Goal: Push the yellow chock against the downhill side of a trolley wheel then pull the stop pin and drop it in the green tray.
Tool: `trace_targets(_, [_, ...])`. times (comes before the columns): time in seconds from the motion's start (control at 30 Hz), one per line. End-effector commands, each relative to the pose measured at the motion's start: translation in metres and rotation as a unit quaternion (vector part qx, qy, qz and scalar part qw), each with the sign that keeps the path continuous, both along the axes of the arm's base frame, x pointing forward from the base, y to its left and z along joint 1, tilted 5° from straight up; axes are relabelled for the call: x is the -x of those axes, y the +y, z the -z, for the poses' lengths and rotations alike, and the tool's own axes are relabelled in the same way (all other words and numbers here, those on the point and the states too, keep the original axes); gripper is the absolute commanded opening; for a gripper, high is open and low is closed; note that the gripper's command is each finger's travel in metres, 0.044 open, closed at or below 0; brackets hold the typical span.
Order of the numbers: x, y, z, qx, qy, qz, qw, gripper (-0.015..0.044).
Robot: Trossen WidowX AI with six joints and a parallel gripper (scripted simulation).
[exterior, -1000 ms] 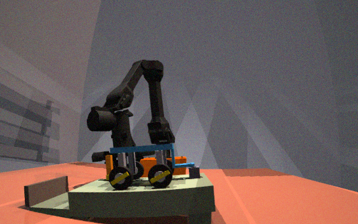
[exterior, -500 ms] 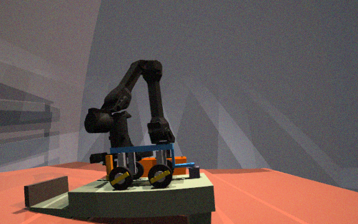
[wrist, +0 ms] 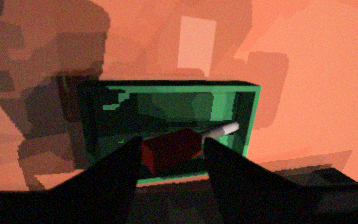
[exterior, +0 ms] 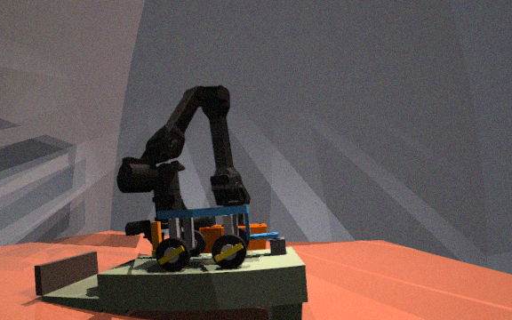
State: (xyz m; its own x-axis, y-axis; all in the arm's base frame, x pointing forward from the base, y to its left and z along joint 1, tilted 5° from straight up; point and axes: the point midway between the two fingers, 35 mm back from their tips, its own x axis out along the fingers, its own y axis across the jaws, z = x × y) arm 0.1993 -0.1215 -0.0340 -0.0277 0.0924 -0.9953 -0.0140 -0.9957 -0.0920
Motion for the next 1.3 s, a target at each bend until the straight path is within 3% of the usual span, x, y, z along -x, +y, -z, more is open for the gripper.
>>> trace_targets(0.0, [-0.001,-0.003,0.001,0.001,-0.001,-0.002,1.000,0.0190])
trace_targets(0.4, [-0.001,-0.006,0.003,0.001,-0.001,-0.002,1.000,0.0190])
trace_targets(0.6, [0.000,-0.005,0.003,0.000,0.001,0.000,1.000,0.0340])
trace_targets(1.0, [0.000,-0.002,-0.022,0.001,-0.001,-0.002,1.000,0.0340])
trace_targets(1.13, [0.000,-0.002,-0.031,0.001,-0.001,-0.002,1.000,0.0440])
trace_targets(1.27, [0.000,-0.001,-0.042,0.001,-0.001,-0.002,1.000,0.0440])
